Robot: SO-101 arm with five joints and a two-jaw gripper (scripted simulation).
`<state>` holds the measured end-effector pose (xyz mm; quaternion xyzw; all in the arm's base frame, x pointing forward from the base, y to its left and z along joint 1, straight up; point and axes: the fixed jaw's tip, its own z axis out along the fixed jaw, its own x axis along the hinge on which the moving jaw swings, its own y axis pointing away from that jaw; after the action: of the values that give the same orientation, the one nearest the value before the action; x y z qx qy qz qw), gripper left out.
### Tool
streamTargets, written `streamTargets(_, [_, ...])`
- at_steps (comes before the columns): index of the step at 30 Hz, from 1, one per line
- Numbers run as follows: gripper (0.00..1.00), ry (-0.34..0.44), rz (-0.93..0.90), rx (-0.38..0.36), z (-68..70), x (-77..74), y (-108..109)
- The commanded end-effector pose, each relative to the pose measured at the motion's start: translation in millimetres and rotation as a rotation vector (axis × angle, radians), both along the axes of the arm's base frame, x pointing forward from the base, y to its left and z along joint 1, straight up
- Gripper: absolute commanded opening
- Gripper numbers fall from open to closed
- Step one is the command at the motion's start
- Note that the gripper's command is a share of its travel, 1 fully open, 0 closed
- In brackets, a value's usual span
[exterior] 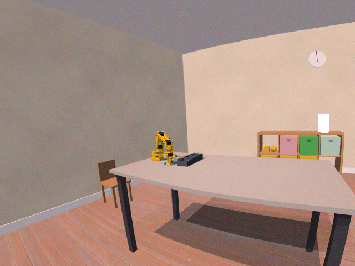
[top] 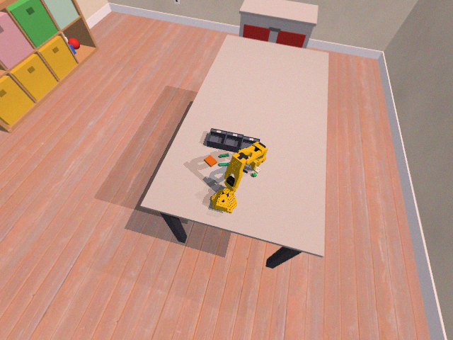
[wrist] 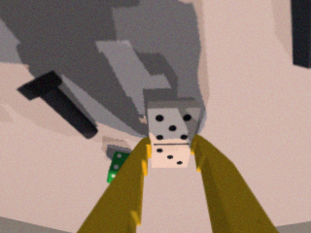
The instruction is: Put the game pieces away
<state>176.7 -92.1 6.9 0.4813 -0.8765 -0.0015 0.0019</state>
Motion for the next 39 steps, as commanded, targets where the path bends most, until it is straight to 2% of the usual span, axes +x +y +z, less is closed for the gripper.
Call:
streamTargets(1, [0.03,-0.022,-0.003,-0.01,3.0,1.9,-3.0])
streamTargets(9, [0.0,-0.022,-0.003,-0.01,3.0,1.9,-3.0])
streamTargets(33, [0.0,-0.022,-0.003,-0.01,3.1,2.0,-3.0])
streamTargets(39, [0.0,-0.022,-0.003,-0.01,8.4,2.9,-3.6])
